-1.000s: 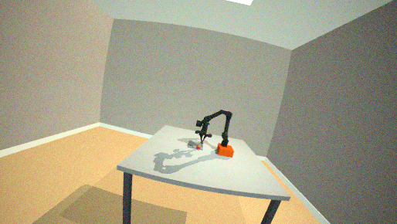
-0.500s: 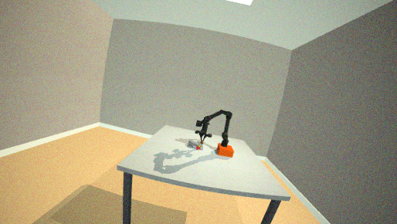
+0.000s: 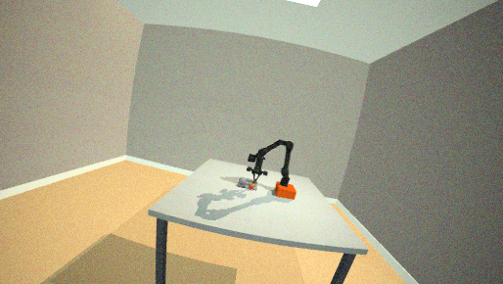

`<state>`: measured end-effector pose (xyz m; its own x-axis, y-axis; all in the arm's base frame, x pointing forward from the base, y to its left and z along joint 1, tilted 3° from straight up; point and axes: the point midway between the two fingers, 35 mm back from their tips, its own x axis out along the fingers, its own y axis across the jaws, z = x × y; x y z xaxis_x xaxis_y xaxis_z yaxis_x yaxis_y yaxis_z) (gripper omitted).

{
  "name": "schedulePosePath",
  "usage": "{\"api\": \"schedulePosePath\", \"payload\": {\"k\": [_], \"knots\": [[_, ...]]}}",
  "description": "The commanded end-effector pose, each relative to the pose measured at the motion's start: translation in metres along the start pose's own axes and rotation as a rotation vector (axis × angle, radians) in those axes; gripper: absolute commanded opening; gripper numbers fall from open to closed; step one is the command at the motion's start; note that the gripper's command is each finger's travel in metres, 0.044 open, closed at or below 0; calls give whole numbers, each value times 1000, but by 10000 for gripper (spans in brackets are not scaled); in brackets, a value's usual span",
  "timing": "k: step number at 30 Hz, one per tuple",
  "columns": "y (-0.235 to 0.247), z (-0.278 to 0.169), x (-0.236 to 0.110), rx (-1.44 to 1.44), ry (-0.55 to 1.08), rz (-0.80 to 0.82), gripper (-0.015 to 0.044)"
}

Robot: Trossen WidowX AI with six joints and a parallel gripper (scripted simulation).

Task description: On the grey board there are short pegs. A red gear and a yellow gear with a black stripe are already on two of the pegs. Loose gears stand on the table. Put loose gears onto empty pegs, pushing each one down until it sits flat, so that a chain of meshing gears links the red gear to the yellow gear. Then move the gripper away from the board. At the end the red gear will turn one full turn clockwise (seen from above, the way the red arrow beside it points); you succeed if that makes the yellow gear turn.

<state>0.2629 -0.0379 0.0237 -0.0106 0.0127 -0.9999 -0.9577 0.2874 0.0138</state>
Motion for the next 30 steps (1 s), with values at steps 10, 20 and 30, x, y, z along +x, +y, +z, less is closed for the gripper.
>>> {"api": "schedulePosePath", "payload": {"k": [10,20,30], "knots": [[3,-1,21,185,7,16,0],[4,-1,37,419,9,15,0],[3,-1,37,355,9,15,0]]}}
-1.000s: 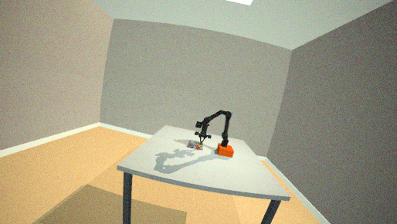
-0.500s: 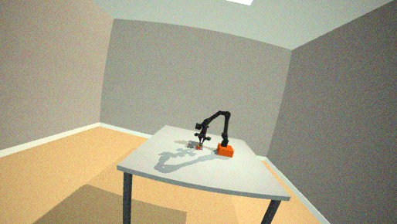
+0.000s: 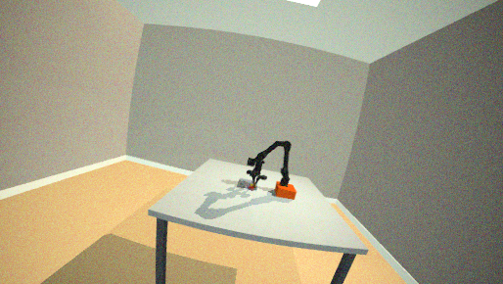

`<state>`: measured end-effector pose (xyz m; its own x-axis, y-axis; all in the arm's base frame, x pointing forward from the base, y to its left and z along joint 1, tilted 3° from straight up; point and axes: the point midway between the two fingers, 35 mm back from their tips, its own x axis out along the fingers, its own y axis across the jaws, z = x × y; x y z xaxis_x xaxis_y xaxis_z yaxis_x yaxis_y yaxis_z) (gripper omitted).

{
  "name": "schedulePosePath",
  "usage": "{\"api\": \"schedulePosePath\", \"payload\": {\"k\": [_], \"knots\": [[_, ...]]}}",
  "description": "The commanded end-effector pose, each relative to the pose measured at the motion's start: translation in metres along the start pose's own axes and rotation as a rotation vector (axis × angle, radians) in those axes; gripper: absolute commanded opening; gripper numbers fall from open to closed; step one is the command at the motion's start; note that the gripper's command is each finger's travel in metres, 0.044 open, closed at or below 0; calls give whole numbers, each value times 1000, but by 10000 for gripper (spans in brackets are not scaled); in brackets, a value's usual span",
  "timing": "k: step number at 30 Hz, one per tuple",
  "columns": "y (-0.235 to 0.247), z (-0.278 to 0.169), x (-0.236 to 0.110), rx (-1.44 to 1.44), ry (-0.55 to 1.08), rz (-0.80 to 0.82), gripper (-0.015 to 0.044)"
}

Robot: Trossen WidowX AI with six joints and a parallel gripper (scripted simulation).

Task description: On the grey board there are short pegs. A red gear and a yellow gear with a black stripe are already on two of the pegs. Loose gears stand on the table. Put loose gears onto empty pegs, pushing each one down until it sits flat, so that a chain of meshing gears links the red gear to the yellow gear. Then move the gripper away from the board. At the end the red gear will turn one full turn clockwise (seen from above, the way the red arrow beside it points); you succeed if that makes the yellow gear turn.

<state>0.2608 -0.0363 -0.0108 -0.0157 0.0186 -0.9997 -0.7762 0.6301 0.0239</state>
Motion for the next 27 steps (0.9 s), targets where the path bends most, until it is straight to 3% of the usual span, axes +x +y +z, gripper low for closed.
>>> {"api": "schedulePosePath", "payload": {"k": [1,15,27], "knots": [[1,-2,2,-58,13,6,0],[1,-3,2,-426,12,8,0],[1,-2,3,-248,12,7,0]]}}
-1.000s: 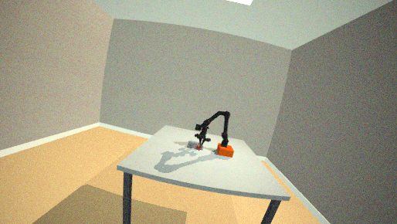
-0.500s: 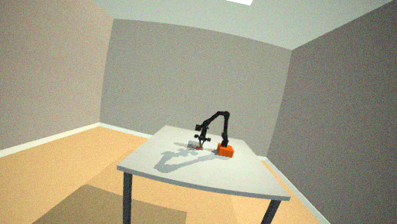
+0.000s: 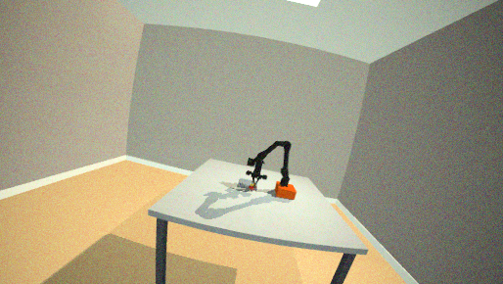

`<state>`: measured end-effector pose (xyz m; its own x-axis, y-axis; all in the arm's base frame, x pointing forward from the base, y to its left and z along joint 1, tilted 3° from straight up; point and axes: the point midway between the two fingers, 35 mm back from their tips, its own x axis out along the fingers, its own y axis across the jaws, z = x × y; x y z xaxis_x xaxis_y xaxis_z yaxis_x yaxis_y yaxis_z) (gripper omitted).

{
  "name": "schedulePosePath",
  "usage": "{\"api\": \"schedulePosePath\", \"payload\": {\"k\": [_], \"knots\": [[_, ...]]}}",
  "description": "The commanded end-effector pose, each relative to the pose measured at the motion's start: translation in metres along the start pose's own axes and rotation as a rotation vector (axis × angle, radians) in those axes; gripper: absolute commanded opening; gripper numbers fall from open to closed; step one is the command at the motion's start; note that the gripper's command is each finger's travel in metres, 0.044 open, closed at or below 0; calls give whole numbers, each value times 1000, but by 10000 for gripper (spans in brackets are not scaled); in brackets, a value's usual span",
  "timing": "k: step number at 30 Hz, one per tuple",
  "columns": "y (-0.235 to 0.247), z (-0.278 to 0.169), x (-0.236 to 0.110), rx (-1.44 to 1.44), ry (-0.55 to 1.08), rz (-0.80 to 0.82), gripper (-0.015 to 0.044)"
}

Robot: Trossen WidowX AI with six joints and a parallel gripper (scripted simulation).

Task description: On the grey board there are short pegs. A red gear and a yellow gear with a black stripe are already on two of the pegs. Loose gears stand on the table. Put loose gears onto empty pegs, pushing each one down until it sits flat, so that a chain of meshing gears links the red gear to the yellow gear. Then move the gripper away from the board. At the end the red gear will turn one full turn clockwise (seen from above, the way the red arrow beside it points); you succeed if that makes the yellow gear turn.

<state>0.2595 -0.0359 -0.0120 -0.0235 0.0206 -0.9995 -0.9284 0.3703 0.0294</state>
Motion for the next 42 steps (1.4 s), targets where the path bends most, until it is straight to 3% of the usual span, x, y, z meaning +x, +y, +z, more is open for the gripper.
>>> {"api": "schedulePosePath", "payload": {"k": [1,14,36,42], "knots": [[0,-1,1,84,10,1,0],[0,-2,2,375,10,-1,0],[0,-2,2,-120,10,2,0],[0,-1,2,-105,10,2,0]]}}
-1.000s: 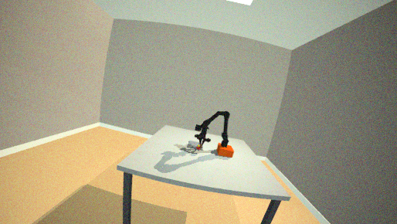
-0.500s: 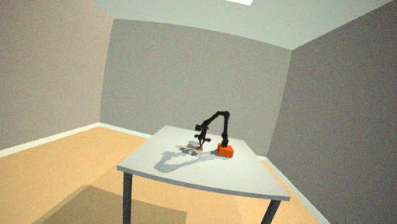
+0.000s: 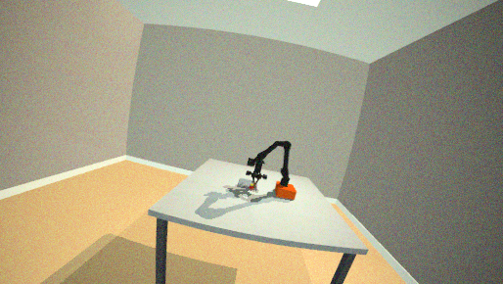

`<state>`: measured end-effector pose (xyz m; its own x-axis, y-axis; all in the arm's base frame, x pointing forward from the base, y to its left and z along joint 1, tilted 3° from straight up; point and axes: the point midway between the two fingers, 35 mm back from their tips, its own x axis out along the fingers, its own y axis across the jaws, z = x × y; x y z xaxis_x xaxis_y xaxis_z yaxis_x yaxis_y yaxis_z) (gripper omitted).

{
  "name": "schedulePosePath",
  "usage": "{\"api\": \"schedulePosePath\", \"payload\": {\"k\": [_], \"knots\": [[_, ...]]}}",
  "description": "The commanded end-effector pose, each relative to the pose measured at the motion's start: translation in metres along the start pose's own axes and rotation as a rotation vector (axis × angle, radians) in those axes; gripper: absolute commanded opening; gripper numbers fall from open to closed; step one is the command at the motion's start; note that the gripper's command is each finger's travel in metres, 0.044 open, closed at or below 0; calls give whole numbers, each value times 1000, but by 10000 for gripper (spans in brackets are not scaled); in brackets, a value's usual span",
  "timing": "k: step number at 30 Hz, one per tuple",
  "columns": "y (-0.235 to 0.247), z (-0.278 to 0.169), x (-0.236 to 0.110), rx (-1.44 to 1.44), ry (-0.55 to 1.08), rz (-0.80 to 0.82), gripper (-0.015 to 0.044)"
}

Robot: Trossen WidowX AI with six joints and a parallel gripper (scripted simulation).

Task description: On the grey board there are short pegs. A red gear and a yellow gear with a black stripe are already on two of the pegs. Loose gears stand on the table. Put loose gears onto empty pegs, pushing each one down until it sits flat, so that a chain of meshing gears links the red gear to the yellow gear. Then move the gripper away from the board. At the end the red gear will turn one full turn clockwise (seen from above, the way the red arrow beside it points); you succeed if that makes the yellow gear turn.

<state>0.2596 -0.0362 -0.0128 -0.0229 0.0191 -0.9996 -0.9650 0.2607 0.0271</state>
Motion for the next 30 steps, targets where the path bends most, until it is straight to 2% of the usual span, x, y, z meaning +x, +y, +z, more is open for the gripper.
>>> {"api": "schedulePosePath", "payload": {"k": [1,21,26,30], "knots": [[0,-1,2,24,9,3,0],[0,-1,3,493,9,1,0],[0,-1,1,438,9,1,131],[0,-1,-2,366,9,2,140]]}}
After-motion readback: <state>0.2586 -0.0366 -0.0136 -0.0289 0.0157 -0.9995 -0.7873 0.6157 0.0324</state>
